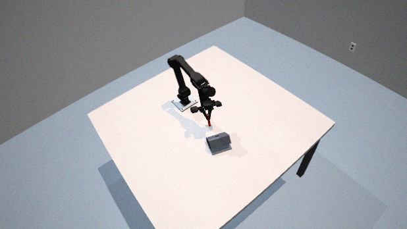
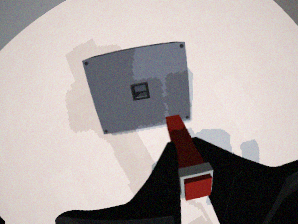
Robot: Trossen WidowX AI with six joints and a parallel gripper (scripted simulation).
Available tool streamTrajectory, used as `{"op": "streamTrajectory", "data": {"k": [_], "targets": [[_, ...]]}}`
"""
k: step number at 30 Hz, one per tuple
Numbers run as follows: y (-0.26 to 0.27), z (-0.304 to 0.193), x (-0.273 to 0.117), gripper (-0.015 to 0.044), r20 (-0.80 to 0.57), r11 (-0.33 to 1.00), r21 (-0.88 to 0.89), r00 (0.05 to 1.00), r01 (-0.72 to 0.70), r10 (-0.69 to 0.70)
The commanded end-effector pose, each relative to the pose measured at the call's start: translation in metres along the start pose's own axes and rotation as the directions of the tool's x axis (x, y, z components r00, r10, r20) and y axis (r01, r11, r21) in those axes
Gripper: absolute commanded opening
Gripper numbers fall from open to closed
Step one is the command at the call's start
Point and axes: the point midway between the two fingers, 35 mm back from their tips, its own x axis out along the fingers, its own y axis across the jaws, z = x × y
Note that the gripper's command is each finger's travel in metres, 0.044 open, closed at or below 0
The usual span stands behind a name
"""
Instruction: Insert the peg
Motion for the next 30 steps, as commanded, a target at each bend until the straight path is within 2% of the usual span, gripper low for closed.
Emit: {"op": "streamTrajectory", "data": {"k": [1, 10, 30], "targets": [[0.004, 0.001, -0.006, 0.0, 0.039, 1.0, 0.009, 0.999, -0.008, 0.008], [0.011, 0.001, -0.006, 0.0, 0.072, 1.0, 0.012, 0.997, -0.022, 0.021], [0.021, 0.006, 0.028, 0.0, 0.113, 0.999, 0.017, 0.993, -0.041, 0.039]]}}
